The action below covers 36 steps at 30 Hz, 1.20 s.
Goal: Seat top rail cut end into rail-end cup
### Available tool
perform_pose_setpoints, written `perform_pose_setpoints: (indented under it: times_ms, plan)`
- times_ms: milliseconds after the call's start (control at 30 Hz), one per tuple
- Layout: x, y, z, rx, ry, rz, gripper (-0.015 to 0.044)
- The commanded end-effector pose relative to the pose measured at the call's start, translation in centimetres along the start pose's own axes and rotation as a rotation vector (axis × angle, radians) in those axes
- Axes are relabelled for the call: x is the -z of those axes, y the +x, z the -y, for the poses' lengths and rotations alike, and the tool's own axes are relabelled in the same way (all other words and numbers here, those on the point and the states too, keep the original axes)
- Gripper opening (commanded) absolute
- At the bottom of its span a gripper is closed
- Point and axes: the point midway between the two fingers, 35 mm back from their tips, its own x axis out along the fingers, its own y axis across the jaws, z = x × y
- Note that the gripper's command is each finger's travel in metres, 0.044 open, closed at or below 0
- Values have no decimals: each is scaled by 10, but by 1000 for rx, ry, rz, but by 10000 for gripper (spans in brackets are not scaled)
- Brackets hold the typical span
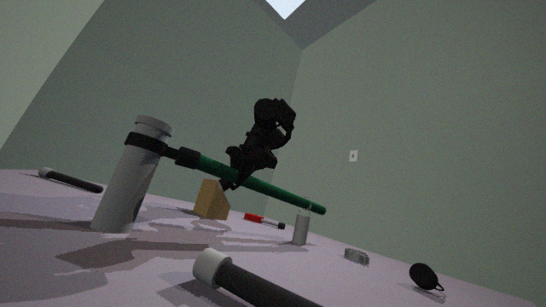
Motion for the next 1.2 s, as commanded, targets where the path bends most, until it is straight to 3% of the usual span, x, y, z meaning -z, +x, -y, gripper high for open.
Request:
perform_pose_setpoints:
  times_ms: [0,1167]
  plan:
    - [10,0,-5,-5,5,-17,0]
    - [20,5,-2,-10,2,-3,0]
